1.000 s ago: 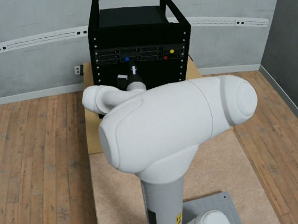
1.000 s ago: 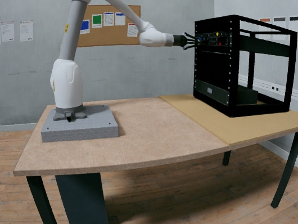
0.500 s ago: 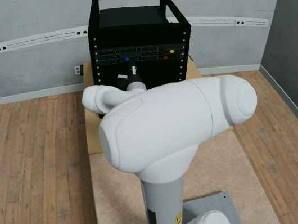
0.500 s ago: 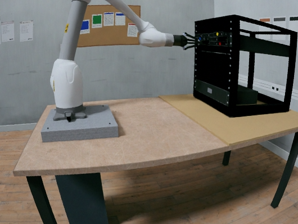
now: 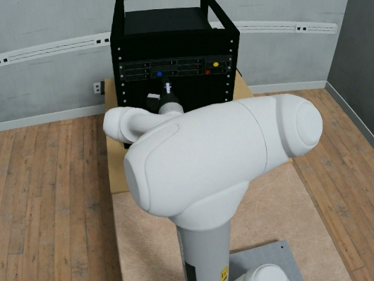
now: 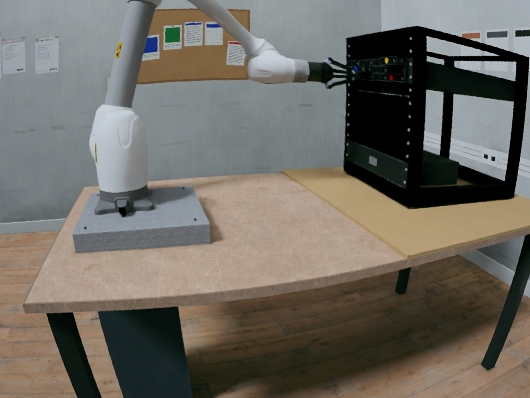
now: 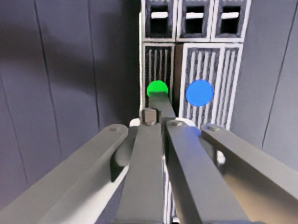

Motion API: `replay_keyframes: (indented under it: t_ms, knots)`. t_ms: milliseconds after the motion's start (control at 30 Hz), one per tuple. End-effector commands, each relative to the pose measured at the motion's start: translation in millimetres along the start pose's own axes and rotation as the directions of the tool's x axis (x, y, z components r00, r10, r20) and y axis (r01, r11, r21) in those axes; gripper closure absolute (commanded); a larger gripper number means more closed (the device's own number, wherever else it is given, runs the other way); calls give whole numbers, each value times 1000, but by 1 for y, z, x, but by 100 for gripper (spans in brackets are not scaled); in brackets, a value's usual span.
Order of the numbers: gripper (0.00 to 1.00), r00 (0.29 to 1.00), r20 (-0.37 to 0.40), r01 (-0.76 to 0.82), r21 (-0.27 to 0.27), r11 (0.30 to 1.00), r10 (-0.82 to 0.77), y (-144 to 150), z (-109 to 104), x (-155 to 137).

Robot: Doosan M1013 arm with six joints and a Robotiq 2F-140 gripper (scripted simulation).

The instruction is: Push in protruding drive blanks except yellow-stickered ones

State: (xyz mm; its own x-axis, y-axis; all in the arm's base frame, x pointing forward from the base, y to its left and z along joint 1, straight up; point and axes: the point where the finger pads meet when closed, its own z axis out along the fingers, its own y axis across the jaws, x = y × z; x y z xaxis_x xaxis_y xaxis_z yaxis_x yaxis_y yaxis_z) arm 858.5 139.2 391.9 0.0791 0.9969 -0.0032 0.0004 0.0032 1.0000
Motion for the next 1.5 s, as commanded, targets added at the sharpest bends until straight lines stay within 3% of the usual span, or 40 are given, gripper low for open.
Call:
replay_keyframes:
  t_ms: [0,400,1000,1467]
  knots:
    - [90,1000,-1,-2,1,1000,2,0,4,0]
    - [90,1000,-1,-2,1,1000,2,0,-1,0]
    - [90,1000,-1,-2,1,1000,2,0,-76,0]
    - [90,1000,-1,-2,1,1000,2,0,-78,0]
